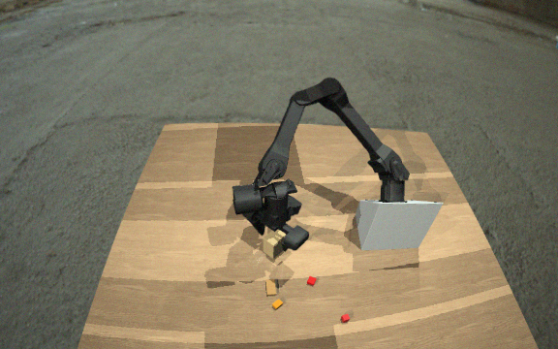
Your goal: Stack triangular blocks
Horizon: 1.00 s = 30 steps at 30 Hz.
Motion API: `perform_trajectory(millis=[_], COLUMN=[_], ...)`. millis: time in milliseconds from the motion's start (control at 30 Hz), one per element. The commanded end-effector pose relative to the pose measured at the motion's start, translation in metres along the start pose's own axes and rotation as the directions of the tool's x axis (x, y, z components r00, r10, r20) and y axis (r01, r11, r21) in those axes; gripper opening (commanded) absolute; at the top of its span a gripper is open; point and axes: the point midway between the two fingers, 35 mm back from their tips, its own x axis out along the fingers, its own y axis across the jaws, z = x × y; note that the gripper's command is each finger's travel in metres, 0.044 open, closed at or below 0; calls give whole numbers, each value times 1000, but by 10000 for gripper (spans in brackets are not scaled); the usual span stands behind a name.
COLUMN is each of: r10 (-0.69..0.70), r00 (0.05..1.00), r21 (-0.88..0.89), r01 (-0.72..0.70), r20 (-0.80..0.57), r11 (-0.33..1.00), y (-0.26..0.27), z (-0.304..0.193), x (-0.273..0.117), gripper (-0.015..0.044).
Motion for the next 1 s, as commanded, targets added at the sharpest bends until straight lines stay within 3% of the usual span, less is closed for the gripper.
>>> perform_trajectory(millis=[0, 167, 433, 967], r10=[0, -1, -5, 13], r00=[1000, 1000, 1000, 1000], r21=[0, 0, 0, -8], r01=[0, 1, 5, -13], r20=[0, 0, -5, -21], r11=[1000, 1000, 1000, 1000], y=[0, 0, 0, 1], z=[0, 0, -1, -7], x=[0, -3, -108, -106], gripper=[440, 440, 440, 440])
